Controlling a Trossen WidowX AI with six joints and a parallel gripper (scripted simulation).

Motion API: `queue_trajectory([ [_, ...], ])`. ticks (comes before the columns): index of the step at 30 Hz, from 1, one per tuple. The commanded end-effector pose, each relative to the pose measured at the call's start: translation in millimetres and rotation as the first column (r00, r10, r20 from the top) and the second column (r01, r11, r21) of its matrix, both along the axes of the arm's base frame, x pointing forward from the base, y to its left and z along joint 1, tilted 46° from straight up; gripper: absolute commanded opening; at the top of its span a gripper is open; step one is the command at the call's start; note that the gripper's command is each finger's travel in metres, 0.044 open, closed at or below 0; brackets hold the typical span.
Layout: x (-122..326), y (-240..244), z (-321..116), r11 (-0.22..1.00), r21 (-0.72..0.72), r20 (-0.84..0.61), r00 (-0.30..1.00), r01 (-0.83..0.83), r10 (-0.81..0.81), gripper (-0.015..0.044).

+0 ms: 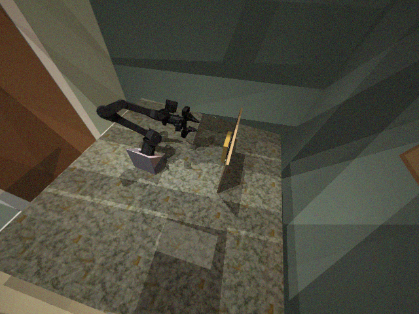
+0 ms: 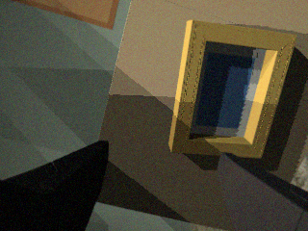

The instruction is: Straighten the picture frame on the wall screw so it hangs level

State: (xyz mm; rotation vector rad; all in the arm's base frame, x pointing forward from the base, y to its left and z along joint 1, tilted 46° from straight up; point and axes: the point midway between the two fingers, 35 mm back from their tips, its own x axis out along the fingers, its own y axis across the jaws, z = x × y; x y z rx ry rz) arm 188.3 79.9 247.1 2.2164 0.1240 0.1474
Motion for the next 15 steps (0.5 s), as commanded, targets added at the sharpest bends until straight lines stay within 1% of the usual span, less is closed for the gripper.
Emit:
queue_trajectory([
  [1,0.0,-0.9,-0.2,1.000,0.004,-0.001,1.000,0.005,-0.005,0.0260],
  [15,0.8,0.7,-0.1,1.000,0.000,0.000,1.000,0.000,0.000,0.0260],
])
